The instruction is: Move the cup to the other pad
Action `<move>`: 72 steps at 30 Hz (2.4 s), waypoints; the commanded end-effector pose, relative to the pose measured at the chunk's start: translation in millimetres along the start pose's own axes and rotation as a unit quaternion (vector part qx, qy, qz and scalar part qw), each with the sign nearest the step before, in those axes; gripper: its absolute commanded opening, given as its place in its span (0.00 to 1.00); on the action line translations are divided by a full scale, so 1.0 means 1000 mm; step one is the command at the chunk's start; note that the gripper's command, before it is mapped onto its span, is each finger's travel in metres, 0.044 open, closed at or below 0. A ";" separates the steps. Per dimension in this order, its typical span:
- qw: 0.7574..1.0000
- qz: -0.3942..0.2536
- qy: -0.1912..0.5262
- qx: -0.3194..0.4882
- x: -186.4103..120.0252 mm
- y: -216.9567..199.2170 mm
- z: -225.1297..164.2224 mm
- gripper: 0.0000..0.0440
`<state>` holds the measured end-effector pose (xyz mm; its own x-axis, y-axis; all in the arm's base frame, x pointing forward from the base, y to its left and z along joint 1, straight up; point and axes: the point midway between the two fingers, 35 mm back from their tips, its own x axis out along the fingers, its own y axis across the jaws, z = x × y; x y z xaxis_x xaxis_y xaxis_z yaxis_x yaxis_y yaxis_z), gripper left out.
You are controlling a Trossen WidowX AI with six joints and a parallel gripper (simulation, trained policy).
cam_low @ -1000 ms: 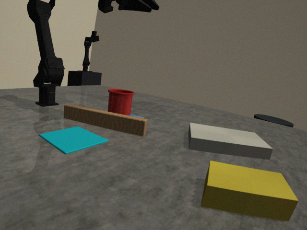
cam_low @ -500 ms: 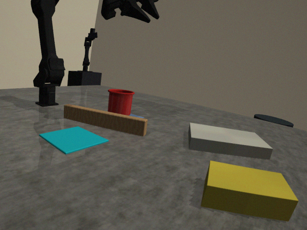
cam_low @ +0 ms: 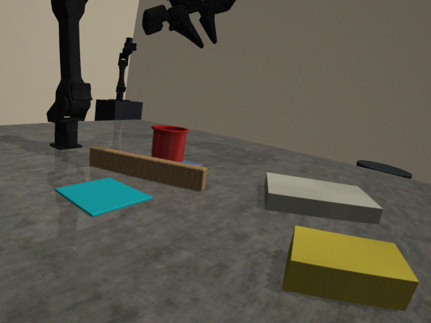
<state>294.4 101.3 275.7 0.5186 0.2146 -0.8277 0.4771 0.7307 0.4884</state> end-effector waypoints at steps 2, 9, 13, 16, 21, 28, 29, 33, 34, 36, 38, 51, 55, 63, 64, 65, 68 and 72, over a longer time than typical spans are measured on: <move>0.999 -0.035 0.021 0.019 0.006 -0.006 -0.007 0.29; 0.994 -0.088 0.048 0.036 0.016 -0.020 -0.016 0.32; 0.990 -0.119 0.063 0.044 0.022 -0.028 -0.022 0.32; 0.986 -0.142 0.073 0.049 0.025 -0.035 -0.025 0.32; 0.978 -0.179 0.089 0.057 0.030 -0.046 -0.031 0.32; 0.965 -0.229 0.107 0.067 0.037 -0.060 -0.038 0.32; 0.963 -0.235 0.109 0.069 0.039 -0.062 -0.039 0.32; 0.957 -0.256 0.113 0.075 0.043 -0.069 -0.042 0.33; 0.956 -0.261 0.114 0.077 0.045 -0.071 -0.043 0.33; 0.953 -0.269 0.115 0.080 0.048 -0.074 -0.044 0.33; 0.950 -0.278 0.116 0.082 0.051 -0.078 -0.046 0.34; 0.934 -0.324 0.120 0.092 0.075 -0.099 -0.057 0.38; 0.930 -0.335 0.122 0.093 0.083 -0.105 -0.061 0.40; 0.924 -0.351 0.125 0.087 0.098 -0.117 -0.069 0.43; 0.923 -0.352 0.126 0.086 0.100 -0.119 -0.070 0.43; 0.923 -0.353 0.127 0.085 0.102 -0.120 -0.071 0.43; 0.922 -0.357 0.129 0.080 0.108 -0.125 -0.074 0.43; 0.921 -0.360 0.133 0.072 0.117 -0.132 -0.078 0.43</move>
<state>239.7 82.2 104.1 -0.1389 -0.1159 -0.9835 0.7428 0.6447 -0.1809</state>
